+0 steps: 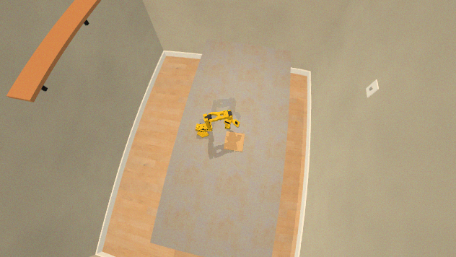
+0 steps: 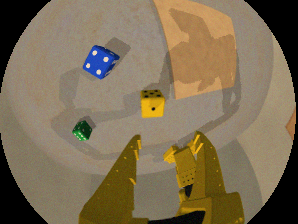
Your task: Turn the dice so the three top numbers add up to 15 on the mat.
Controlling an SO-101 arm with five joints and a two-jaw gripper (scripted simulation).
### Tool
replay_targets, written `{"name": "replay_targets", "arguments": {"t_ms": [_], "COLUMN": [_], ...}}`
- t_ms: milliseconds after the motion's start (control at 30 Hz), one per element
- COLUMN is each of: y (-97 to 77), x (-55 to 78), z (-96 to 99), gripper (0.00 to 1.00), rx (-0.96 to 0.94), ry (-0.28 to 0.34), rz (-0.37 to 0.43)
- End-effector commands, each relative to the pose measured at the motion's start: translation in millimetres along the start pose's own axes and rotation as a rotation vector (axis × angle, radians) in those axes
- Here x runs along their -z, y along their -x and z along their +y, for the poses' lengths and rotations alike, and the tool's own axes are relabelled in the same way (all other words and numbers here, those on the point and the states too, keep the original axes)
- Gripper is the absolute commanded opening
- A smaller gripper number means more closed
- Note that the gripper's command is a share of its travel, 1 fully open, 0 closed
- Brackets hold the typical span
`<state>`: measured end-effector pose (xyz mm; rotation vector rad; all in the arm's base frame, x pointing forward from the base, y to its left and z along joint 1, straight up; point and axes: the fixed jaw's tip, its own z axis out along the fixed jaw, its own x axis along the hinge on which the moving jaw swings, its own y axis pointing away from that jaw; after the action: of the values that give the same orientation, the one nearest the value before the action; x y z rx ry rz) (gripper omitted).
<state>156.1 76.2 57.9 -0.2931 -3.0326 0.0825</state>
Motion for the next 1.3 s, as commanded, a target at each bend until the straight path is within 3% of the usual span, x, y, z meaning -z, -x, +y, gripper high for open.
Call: {"name": "replay_targets", "arguments": {"t_ms": [0,567,600,1267], "y": [1.8,1.8,7.8,7.9], "x": [6.9,6.9,6.5,6.2], "z": [3.8,3.8,11.3,11.4], "gripper": [0.31,0.31,0.31,0.31], "rx": [-0.007,-0.007,0.002,0.002], "ry": [0.037,0.037,0.086,0.086], "rz": [-0.052,-0.052,-0.120,-0.120]}}
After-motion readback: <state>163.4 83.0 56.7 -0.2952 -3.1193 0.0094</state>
